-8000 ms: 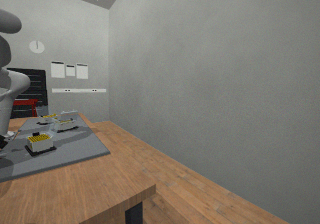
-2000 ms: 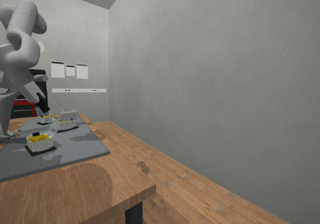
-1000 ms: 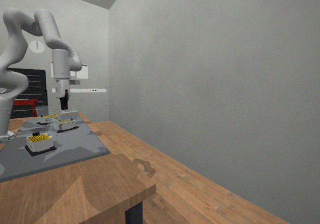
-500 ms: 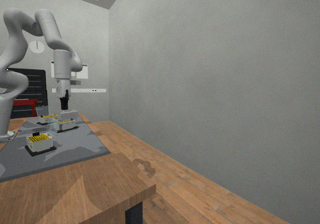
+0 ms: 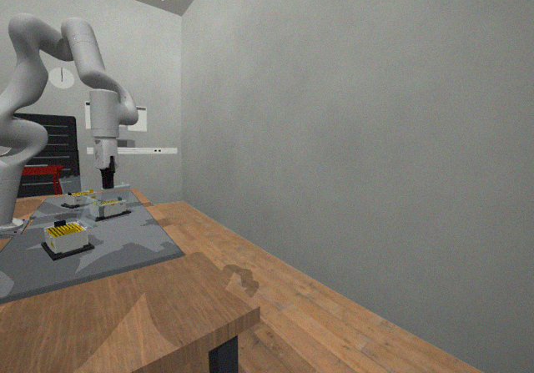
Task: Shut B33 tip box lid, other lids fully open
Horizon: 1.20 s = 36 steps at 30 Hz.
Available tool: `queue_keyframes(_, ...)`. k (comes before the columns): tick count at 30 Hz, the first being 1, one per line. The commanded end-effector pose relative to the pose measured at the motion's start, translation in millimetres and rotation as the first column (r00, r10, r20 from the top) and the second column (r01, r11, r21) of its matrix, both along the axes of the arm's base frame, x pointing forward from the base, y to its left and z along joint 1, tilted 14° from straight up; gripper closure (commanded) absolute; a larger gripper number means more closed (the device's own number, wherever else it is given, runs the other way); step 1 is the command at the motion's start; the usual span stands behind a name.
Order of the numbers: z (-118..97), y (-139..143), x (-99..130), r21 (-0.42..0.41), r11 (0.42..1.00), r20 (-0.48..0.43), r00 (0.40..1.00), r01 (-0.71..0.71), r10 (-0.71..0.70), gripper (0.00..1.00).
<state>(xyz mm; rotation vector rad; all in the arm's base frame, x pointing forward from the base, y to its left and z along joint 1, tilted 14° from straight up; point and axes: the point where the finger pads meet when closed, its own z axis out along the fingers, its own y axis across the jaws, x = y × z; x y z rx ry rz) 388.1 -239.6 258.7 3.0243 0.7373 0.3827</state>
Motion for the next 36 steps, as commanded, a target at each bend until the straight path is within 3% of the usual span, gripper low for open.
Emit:
queue_keyframes(1,-4.0,-0.2,1.7,-0.001,1.0,0.002,1.0,0.0,0.0,1.0)
queue_keyframes(28,-44.1,2.0,11.5,-0.001,1.0,0.002,1.0,0.0,0.0,1.0)
queue_keyframes(36,-44.1,2.0,11.5,-0.001,1.0,0.002,1.0,0.0,0.0,1.0)
